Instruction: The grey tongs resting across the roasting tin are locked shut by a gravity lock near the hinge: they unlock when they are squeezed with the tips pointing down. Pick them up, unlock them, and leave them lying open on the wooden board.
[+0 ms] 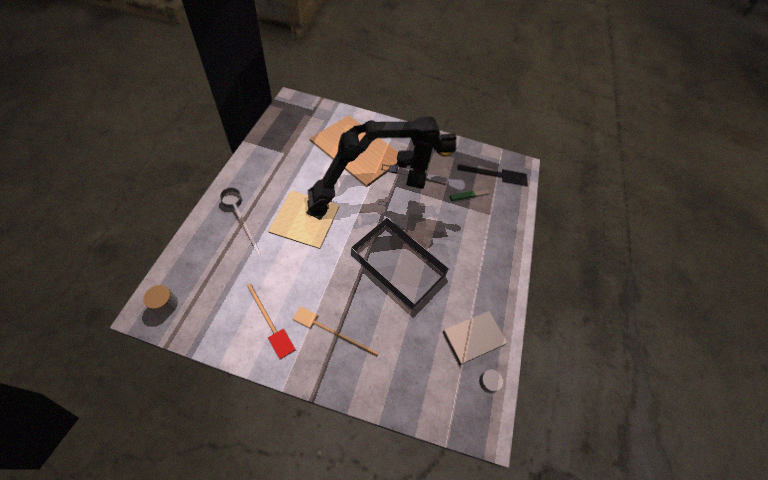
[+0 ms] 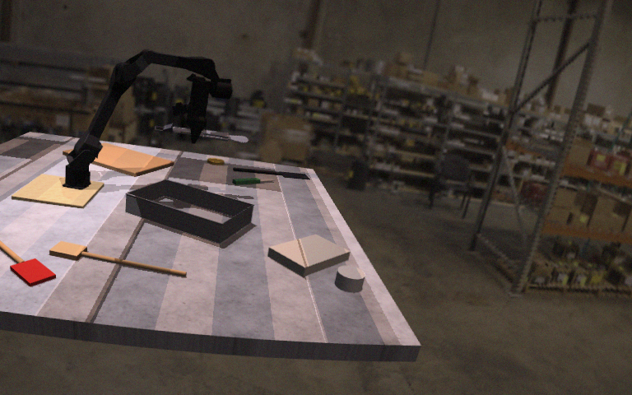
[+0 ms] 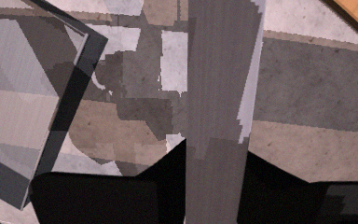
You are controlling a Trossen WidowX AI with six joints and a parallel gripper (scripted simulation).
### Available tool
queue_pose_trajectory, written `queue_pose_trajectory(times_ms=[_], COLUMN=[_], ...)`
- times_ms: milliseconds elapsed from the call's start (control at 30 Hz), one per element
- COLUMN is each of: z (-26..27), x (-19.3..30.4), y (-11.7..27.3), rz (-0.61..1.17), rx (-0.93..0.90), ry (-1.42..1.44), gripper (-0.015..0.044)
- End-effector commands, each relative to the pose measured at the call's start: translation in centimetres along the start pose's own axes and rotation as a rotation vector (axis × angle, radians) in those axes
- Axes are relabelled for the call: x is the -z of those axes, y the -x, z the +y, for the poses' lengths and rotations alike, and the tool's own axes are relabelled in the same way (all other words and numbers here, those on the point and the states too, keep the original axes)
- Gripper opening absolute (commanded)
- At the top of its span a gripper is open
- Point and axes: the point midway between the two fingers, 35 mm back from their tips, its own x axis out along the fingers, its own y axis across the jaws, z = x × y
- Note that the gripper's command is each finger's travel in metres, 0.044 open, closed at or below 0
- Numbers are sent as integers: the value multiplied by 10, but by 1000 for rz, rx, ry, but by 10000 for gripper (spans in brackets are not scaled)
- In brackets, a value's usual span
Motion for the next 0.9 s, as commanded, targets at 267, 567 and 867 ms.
queue_pose_trajectory(times_ms=[267,567,867], z=[-15,-49,-99], x=[-5,-20,-51], y=[5,5,6], rz=[7,6,4], rx=[-2,2,10], ry=[240,153,26], gripper=[-150,-150,-150])
